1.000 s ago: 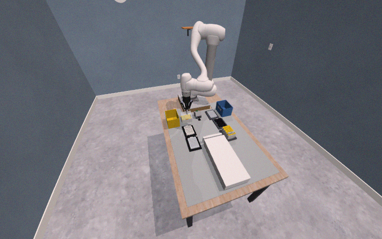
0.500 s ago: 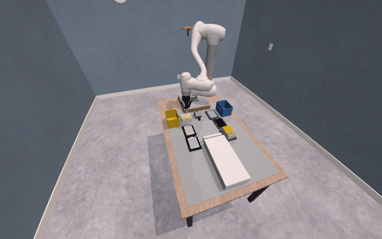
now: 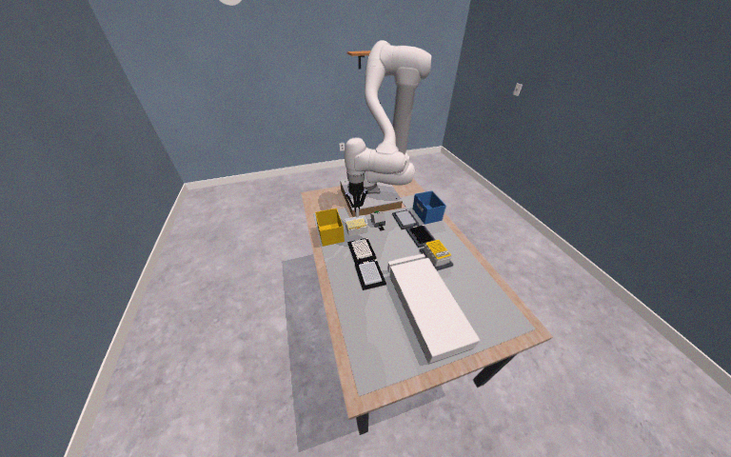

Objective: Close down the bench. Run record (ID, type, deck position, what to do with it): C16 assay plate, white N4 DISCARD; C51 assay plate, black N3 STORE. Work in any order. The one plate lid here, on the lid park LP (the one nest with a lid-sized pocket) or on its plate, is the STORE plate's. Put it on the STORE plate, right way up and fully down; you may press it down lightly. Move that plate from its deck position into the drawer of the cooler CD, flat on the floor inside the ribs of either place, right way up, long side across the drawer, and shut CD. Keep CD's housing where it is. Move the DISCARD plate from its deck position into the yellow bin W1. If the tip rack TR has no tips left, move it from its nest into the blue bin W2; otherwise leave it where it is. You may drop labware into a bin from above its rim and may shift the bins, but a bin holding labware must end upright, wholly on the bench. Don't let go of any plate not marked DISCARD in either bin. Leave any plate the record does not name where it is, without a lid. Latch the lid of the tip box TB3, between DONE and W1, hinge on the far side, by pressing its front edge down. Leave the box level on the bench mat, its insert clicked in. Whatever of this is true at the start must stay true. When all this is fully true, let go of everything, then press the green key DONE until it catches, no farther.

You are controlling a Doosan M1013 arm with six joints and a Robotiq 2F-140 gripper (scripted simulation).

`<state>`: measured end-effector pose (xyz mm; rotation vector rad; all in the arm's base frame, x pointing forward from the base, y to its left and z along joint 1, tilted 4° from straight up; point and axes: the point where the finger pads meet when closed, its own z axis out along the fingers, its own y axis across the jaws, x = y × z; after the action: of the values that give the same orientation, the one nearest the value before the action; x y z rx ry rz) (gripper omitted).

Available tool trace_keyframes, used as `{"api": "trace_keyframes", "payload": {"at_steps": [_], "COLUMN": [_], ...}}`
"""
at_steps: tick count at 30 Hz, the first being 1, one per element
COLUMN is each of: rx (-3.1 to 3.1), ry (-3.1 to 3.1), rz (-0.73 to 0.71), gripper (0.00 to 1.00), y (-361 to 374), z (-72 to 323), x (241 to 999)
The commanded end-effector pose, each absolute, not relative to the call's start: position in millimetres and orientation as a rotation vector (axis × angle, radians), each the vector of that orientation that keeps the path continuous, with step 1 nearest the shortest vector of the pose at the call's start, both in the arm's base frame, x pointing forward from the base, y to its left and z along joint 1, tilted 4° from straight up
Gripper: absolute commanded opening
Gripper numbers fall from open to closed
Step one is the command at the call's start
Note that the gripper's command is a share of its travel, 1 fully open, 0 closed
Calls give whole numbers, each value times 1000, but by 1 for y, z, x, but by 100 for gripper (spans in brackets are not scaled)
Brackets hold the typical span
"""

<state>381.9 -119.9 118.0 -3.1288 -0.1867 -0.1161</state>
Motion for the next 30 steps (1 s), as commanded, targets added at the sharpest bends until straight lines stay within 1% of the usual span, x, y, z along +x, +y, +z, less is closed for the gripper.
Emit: {"api": "trace_keyframes", "payload": {"at_steps": [1,27,30], "rx": [-3129,-3129,-3129], "ry": [-187,-187,-187], "rz": [-116,-116,-116], "gripper": [0,0,0], "y": [-120,-120,-120], "z": [123,171,172], "x": [381,378,378]}}
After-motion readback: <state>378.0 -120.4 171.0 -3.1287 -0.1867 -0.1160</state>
